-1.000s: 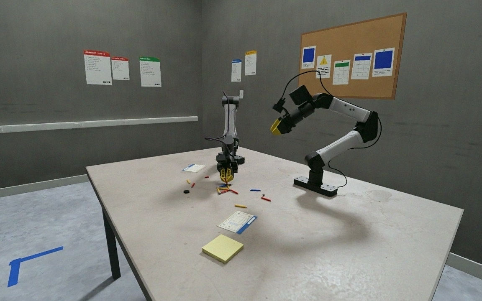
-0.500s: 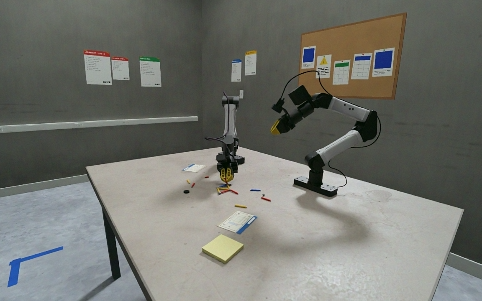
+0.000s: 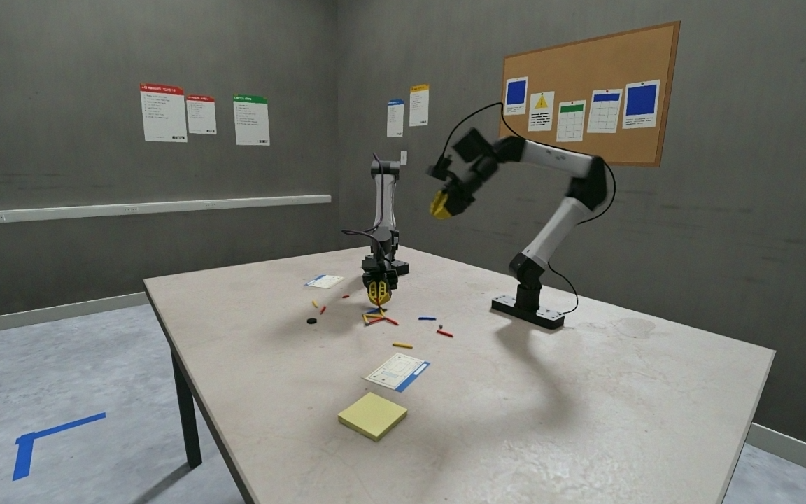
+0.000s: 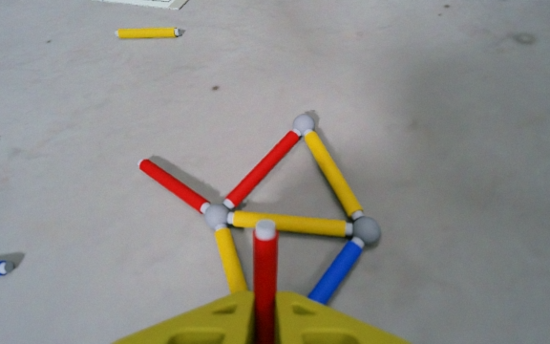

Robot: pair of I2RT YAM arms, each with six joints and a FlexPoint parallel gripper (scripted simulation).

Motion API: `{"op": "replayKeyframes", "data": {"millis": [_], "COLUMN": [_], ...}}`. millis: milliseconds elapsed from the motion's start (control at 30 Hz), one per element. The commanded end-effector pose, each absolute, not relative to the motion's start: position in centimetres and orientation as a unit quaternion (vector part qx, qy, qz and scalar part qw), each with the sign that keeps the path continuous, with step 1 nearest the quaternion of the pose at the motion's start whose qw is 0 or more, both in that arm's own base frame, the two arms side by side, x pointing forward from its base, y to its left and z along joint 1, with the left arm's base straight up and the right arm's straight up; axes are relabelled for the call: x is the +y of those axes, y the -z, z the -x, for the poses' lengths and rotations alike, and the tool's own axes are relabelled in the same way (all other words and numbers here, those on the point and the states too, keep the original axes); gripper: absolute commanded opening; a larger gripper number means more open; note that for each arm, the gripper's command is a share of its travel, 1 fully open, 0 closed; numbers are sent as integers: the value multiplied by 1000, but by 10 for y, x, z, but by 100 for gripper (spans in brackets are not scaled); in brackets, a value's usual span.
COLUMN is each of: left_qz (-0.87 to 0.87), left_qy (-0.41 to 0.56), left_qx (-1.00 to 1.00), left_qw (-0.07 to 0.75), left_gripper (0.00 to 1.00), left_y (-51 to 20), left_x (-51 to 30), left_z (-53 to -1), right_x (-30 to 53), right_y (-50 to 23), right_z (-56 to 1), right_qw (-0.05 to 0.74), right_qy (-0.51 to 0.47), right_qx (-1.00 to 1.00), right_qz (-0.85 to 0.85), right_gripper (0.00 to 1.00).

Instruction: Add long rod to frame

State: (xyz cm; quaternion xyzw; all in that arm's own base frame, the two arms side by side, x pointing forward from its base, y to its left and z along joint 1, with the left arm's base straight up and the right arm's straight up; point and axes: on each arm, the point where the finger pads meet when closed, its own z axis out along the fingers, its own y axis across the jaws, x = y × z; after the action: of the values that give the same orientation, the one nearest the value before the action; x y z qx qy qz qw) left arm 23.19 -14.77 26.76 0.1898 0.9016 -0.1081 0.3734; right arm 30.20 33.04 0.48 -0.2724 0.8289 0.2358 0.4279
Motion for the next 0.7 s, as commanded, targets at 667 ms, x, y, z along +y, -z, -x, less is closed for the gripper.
{"op": "replayKeyframes", "data": {"millis": [667], "left_qz": [156], "left_qy": [97], "left_qx": [983], "left_qw": [20], "left_gripper": [35], "left_y": [-124], "left_x": [-214], "left_z": [-396], "right_x": [337], "right_y": [-12], "right_z": [-303], "right_qw": [440], "right_qy": [-244], "right_qx": [821], "right_qz": [269], "right_gripper": [0]}}
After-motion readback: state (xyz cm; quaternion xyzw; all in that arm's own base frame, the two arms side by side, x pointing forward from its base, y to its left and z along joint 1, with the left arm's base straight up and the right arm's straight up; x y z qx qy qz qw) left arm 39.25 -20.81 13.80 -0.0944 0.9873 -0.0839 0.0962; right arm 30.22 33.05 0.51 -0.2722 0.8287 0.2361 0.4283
